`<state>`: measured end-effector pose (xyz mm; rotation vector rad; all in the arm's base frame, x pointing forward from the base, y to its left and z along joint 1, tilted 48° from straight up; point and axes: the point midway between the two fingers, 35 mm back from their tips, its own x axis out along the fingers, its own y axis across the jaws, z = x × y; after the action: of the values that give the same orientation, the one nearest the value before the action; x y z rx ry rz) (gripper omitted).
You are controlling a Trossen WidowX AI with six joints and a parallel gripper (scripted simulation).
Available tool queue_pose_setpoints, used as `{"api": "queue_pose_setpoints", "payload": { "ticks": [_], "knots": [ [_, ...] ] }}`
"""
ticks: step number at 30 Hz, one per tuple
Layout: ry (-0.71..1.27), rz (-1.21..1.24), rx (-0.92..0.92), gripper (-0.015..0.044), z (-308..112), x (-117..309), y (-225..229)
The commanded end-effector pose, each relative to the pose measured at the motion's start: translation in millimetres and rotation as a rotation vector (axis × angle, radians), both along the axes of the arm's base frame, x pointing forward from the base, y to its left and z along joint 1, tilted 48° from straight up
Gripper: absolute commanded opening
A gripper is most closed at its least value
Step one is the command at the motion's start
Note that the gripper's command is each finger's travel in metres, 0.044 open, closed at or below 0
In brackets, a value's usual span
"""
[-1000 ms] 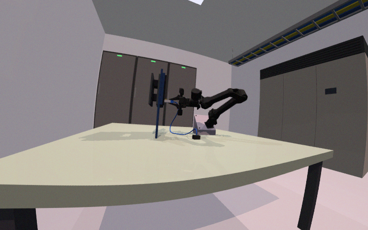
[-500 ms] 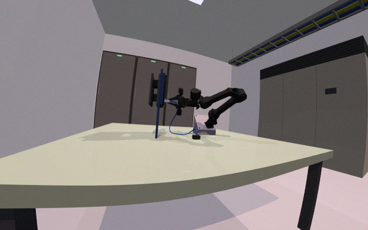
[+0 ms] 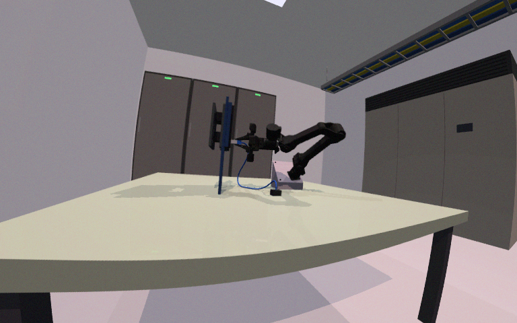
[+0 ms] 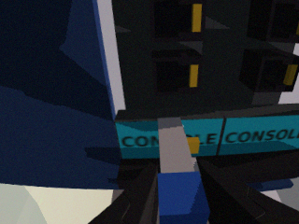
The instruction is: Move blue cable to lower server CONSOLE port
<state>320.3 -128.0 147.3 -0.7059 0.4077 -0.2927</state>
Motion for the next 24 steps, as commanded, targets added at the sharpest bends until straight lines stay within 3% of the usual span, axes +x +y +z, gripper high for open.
{"api": "queue_pose_setpoints", "payload": {
  "ticks": [1,24],
  "knots": [
    [-0.005,-0.011,0.001,0.0000,2.1,2.8,-1.7],
    [-0.006,-0.012,0.001,0.0000,3.9,13.0,-1.9]
  ]
}}
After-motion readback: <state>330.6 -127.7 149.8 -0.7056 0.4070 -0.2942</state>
